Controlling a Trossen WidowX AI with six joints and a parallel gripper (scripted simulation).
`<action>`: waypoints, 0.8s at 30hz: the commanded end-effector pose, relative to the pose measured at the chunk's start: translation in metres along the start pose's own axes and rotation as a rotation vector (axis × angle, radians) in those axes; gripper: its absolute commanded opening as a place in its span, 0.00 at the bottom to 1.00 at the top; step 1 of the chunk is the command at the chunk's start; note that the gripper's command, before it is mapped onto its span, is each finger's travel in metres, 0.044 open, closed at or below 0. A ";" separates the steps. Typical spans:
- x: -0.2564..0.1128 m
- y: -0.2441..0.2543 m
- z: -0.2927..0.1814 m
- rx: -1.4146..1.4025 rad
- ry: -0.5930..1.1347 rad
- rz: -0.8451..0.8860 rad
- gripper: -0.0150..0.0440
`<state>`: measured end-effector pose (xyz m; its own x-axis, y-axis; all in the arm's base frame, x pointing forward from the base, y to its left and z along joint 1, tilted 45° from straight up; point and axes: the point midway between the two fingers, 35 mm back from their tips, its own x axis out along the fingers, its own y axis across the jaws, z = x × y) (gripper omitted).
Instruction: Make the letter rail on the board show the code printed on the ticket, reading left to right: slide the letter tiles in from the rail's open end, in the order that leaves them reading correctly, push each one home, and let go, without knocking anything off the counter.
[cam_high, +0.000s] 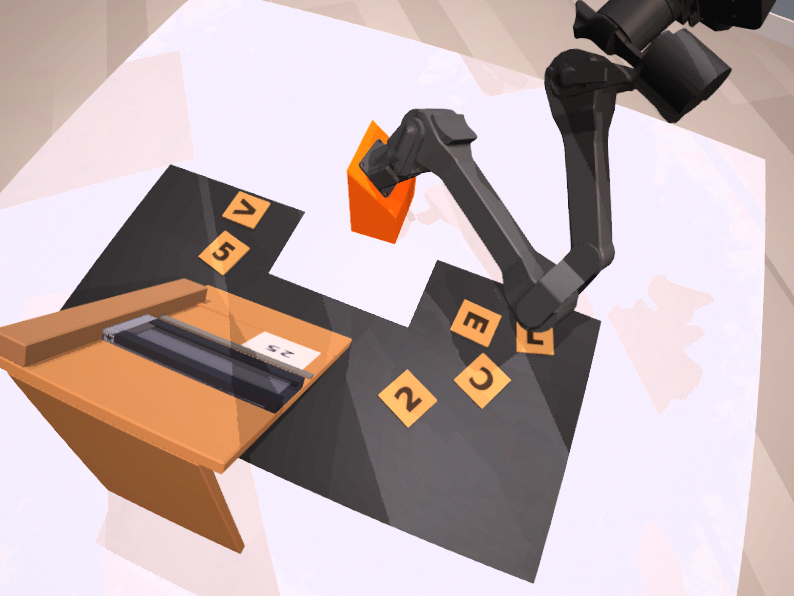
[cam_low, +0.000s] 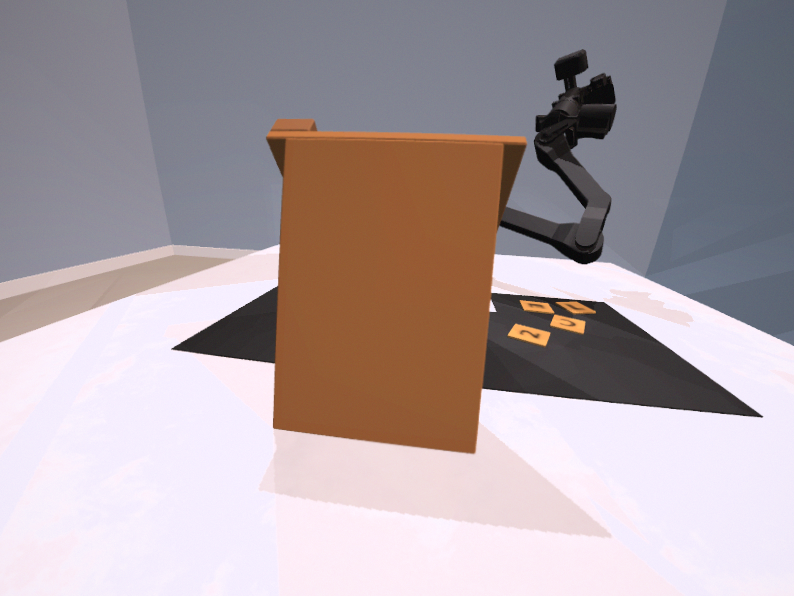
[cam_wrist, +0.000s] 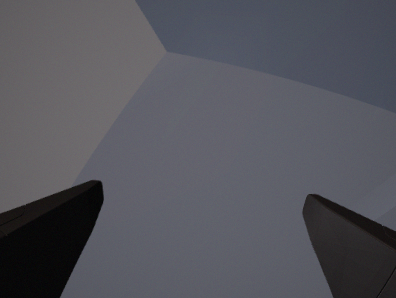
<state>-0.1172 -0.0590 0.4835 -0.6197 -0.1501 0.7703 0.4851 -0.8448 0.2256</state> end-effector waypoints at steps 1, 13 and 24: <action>-0.007 0.049 -0.051 -0.016 0.152 0.231 1.00; -0.117 0.184 -0.153 0.041 0.529 0.956 1.00; -0.293 0.238 -0.172 0.178 0.831 1.649 1.00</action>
<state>0.0368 -0.3093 0.2508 0.2507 -0.9665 -0.0559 0.9166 0.2555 -0.3075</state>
